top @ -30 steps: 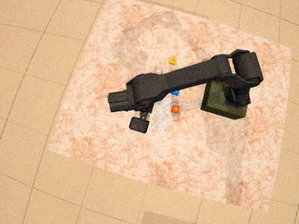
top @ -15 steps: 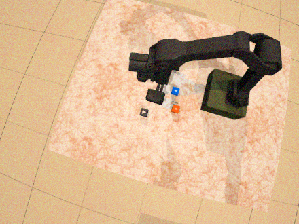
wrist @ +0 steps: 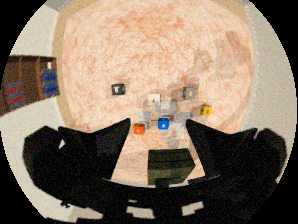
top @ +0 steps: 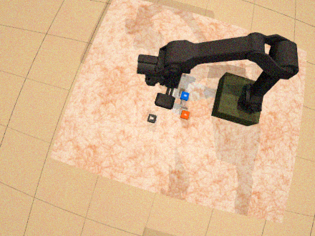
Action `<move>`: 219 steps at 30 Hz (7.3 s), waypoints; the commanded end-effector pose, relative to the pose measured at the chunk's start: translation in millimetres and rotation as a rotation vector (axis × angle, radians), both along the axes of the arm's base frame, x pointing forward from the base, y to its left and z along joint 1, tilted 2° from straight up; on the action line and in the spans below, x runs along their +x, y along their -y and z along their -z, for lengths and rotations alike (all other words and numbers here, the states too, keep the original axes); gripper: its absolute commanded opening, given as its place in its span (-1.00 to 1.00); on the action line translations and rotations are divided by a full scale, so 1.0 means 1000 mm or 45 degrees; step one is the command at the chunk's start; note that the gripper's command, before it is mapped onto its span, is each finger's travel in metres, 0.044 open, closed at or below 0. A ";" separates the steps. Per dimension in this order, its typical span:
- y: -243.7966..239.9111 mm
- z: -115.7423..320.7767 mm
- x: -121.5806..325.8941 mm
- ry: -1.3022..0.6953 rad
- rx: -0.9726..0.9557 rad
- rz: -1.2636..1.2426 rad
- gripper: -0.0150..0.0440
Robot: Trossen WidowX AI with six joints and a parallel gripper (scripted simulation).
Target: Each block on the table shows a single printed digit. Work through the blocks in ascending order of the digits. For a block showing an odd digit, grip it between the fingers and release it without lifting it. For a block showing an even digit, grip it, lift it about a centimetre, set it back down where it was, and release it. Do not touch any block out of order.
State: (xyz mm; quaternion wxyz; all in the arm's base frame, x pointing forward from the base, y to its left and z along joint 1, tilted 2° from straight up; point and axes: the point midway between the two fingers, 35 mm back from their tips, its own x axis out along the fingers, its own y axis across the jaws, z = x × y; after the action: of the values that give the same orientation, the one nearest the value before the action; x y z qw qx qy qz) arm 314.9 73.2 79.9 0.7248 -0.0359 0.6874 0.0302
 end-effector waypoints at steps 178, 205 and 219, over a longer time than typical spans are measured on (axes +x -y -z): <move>0.187 0.111 0.005 0.005 -0.017 -0.005 -0.08; 0.187 0.114 0.005 0.005 -0.017 -0.005 0.86; 0.187 0.027 0.003 0.006 -0.017 -0.005 0.51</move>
State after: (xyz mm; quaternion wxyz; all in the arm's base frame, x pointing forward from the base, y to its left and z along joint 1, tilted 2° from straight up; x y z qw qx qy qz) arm 315.0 -112.6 7.4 0.7168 -0.0380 0.6957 0.0284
